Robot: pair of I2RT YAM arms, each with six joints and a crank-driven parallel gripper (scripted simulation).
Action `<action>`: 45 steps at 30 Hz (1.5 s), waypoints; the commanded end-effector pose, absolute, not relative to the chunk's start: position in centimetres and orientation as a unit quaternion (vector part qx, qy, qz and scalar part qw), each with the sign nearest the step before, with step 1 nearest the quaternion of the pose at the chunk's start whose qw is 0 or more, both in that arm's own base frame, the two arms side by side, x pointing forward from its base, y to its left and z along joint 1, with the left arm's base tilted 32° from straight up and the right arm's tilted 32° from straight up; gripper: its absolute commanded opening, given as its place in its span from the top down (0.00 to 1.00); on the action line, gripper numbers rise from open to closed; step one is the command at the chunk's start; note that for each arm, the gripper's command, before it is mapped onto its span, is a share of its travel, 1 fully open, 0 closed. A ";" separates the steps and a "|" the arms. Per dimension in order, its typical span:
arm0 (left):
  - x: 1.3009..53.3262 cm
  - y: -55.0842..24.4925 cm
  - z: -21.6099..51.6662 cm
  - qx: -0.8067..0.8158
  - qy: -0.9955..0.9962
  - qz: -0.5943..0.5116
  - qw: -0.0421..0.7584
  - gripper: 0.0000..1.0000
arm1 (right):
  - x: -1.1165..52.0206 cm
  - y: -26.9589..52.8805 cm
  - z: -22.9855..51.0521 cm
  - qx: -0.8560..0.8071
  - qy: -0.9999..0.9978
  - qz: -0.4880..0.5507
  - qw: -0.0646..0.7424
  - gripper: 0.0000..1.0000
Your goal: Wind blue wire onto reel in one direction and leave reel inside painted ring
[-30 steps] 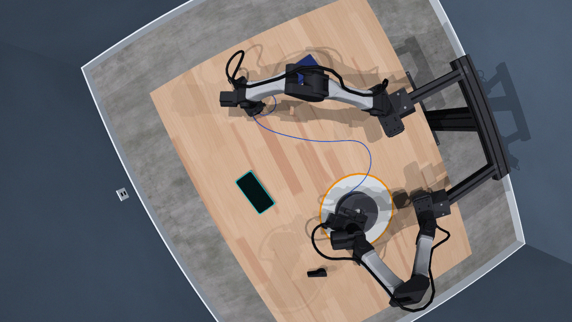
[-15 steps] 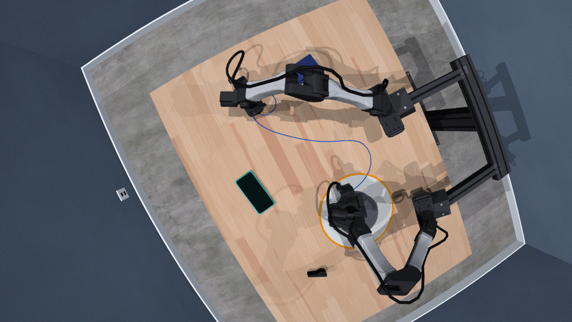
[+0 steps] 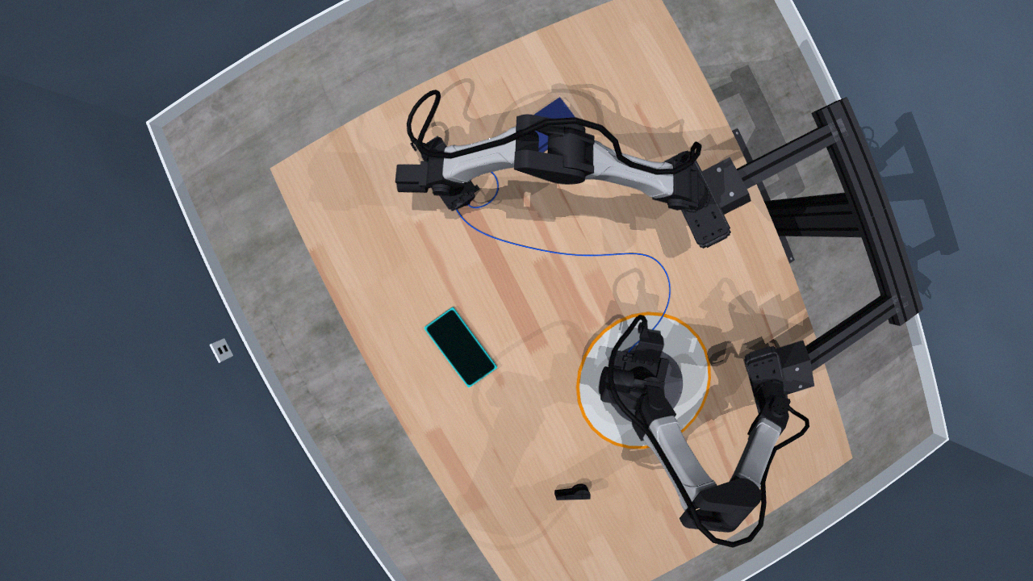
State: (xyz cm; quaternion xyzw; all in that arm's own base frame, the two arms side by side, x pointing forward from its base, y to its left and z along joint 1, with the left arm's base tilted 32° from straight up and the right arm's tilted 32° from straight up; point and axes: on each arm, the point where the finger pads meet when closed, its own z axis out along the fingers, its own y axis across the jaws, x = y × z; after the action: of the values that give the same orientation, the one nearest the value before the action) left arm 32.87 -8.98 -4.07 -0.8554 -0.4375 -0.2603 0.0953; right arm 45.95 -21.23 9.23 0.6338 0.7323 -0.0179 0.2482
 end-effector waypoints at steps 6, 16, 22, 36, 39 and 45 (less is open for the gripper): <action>34.4 -8.5 -6.1 -0.862 -0.424 -0.267 0.078 0.03 | 46.5 -20.7 12.5 0.628 0.727 -0.008 0.278 1.00; 34.6 -8.3 -7.0 -0.862 -0.424 -0.267 0.078 0.03 | 46.5 -20.7 12.3 0.628 0.727 -0.008 0.278 1.00; 34.4 -8.5 -6.6 -0.862 -0.424 -0.267 0.078 0.05 | 46.5 -20.7 12.1 0.628 0.727 -0.008 0.278 1.00; 34.4 -8.5 -6.6 -0.862 -0.424 -0.267 0.078 0.27 | 46.5 -20.7 11.8 0.627 0.727 -0.009 0.278 1.00; 34.6 -8.1 -7.2 -0.862 -0.424 -0.267 0.078 0.30 | 46.5 -20.7 11.7 0.627 0.727 -0.009 0.278 1.00; 34.8 -7.7 -6.9 -0.849 -0.450 -0.269 0.070 0.30 | 46.5 -20.7 11.6 0.627 0.727 -0.009 0.278 1.00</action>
State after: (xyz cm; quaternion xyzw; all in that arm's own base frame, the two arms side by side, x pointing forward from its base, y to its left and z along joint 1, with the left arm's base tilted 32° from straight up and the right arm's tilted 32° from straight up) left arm 33.93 -7.69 -7.08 -0.8629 -0.4216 -0.2617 0.0961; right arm 45.84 -21.18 8.98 0.6345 0.7326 -0.0185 0.2458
